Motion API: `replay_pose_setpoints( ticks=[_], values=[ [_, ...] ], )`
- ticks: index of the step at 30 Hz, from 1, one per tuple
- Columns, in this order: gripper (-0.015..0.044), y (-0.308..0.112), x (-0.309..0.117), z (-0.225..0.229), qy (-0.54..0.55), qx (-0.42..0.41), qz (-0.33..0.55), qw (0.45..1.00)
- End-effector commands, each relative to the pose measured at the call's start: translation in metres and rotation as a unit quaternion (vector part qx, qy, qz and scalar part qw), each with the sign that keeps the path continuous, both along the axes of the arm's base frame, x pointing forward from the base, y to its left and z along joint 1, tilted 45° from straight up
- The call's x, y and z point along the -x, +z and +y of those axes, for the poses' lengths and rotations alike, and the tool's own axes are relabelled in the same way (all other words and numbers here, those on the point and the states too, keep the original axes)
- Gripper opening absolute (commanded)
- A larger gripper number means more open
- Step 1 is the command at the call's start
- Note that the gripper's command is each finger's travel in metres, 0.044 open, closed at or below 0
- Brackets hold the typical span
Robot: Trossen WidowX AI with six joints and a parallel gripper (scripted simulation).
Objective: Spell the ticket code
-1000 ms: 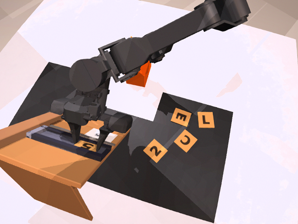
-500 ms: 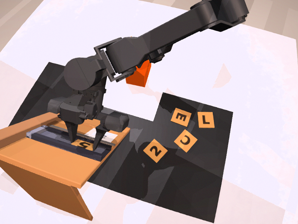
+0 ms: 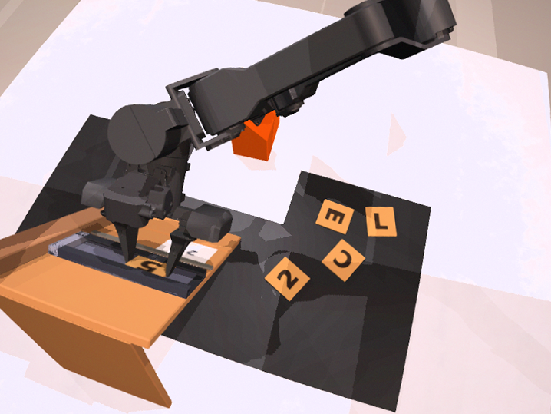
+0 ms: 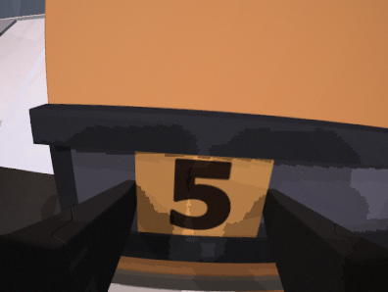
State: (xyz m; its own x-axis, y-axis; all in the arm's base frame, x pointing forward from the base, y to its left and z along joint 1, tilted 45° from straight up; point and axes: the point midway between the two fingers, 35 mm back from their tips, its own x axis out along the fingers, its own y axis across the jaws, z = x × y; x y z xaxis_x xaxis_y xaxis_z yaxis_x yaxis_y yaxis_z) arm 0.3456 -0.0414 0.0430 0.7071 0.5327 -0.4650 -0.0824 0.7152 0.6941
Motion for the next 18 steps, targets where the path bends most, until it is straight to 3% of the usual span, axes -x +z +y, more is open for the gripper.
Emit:
replay_pose_setpoints(
  ticks=[1, 18],
  values=[
    [0.0000, -0.0015, -0.0006, -0.0019, 0.002, 0.001, -0.002, 1.000],
    [0.0000, -0.0082, -0.0016, -0.0092, 0.002, 0.001, -0.003, 1.000]
  ],
)
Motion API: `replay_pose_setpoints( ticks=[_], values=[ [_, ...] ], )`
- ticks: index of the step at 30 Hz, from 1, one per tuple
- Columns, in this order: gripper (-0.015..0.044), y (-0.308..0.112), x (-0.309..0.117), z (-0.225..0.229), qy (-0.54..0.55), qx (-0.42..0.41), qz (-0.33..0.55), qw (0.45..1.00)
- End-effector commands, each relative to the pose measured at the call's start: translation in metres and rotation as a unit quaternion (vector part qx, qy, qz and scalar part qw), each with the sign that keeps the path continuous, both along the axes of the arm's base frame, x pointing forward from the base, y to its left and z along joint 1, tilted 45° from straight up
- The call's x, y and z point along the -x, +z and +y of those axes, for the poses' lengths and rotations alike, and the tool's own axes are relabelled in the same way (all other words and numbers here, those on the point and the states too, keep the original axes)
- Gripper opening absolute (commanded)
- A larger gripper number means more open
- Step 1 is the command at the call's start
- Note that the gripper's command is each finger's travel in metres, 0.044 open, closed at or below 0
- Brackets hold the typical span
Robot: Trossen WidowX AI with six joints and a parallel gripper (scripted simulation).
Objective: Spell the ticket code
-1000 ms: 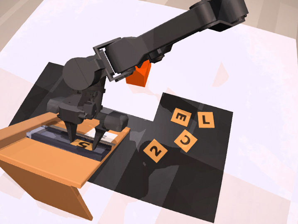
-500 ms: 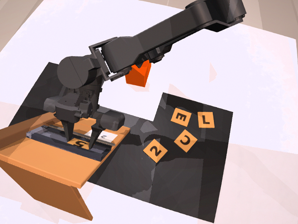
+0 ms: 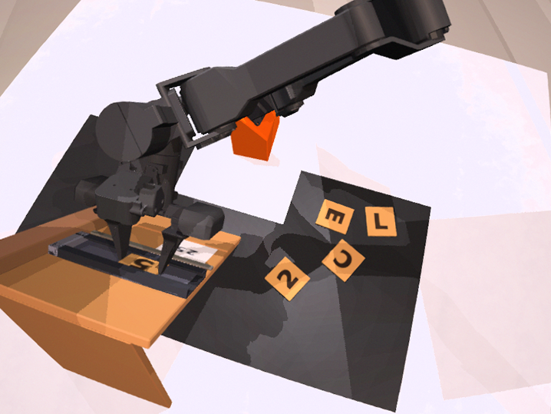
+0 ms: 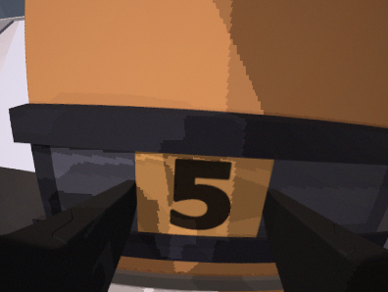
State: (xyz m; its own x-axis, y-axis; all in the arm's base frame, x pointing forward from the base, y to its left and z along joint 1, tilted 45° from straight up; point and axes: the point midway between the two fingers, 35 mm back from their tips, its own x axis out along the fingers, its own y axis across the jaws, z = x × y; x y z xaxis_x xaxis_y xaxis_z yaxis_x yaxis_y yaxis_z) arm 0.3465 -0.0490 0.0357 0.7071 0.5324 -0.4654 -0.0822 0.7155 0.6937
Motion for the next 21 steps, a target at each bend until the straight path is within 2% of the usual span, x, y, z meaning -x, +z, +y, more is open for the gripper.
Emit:
replay_pose_setpoints(
  ticks=[1, 21],
  values=[
    [0.0000, -0.0013, -0.0007, -0.0020, 0.002, 0.001, -0.003, 1.000],
    [0.0000, -0.0093, -0.0019, -0.0105, 0.002, 0.002, -0.003, 1.000]
  ],
)
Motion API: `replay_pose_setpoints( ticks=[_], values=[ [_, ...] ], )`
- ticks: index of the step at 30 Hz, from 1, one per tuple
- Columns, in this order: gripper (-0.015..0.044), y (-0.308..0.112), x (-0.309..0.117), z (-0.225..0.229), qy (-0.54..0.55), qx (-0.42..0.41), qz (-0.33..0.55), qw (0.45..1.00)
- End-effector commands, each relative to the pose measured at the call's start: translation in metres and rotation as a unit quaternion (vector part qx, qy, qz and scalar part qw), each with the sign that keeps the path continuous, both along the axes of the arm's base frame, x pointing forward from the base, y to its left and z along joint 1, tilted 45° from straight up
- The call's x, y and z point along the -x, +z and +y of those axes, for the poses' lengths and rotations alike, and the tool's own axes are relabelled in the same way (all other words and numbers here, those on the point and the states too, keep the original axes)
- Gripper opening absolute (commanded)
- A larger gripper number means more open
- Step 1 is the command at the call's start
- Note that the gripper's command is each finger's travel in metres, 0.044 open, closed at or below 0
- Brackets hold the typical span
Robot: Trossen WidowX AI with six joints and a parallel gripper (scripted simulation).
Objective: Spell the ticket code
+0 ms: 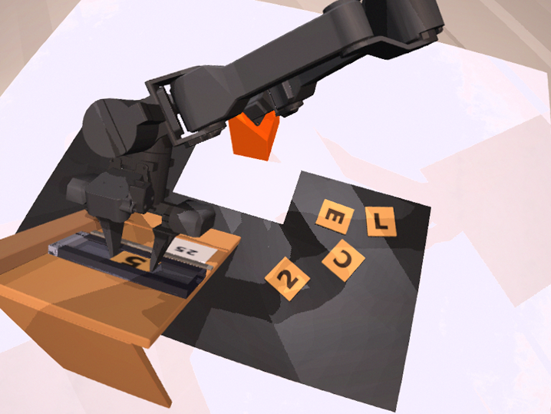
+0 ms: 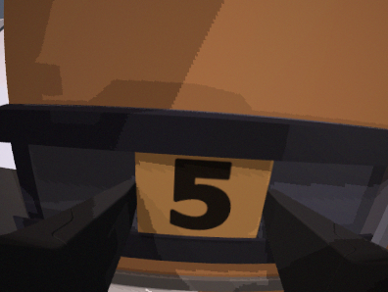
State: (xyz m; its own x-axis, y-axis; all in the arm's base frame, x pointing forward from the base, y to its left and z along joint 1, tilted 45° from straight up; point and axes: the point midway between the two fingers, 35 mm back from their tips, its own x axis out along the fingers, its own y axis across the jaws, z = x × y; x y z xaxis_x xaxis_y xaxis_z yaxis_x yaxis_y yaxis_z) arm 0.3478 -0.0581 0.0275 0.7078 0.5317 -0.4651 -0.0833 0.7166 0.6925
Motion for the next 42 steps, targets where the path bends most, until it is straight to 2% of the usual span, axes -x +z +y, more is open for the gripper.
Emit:
replay_pose_setpoints(
  ticks=[1, 42],
  values=[
    [0.0000, -0.001, -0.001, -0.002, 0.002, 0.001, -0.002, 1.000],
    [0.0000, -0.018, -0.003, -0.019, 0.002, 0.002, -0.002, 1.000]
  ],
)
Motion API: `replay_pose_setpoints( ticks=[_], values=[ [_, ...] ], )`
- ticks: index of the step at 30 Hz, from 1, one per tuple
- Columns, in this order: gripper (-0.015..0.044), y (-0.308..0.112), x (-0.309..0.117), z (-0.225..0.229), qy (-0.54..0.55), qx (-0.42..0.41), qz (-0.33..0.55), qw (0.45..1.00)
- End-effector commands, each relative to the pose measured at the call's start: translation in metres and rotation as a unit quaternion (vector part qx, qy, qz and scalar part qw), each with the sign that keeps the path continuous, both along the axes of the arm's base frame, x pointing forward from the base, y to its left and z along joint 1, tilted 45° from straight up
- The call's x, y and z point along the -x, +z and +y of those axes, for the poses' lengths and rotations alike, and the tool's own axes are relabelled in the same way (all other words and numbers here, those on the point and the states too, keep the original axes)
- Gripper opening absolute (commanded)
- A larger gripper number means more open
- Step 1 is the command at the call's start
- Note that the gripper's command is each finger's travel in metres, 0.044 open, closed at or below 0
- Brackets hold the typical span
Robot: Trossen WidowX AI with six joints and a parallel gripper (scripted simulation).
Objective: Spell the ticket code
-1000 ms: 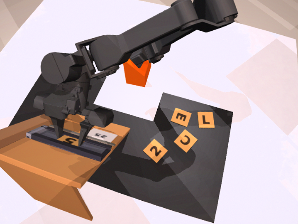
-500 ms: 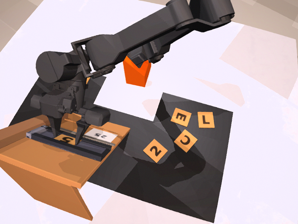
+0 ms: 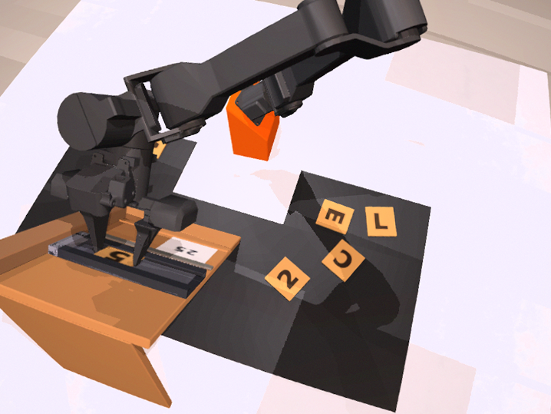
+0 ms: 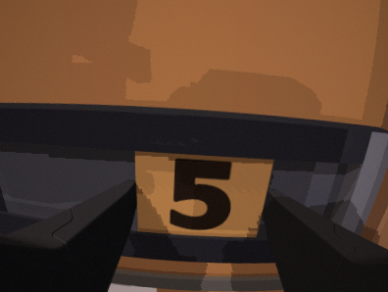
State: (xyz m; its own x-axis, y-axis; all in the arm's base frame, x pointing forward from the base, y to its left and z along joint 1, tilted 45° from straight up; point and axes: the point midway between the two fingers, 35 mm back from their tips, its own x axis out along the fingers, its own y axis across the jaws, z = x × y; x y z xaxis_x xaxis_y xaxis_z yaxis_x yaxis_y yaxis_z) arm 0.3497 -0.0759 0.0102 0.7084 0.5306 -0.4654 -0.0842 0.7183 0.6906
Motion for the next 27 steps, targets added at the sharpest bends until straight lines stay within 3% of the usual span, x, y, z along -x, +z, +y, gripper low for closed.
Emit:
replay_pose_setpoints(
  ticks=[1, 27],
  values=[
    [0.0000, -0.001, -0.001, -0.002, 0.002, 0.001, -0.002, 1.000],
    [0.0000, -0.012, -0.003, -0.014, 0.002, 0.001, -0.002, 1.000]
  ],
)
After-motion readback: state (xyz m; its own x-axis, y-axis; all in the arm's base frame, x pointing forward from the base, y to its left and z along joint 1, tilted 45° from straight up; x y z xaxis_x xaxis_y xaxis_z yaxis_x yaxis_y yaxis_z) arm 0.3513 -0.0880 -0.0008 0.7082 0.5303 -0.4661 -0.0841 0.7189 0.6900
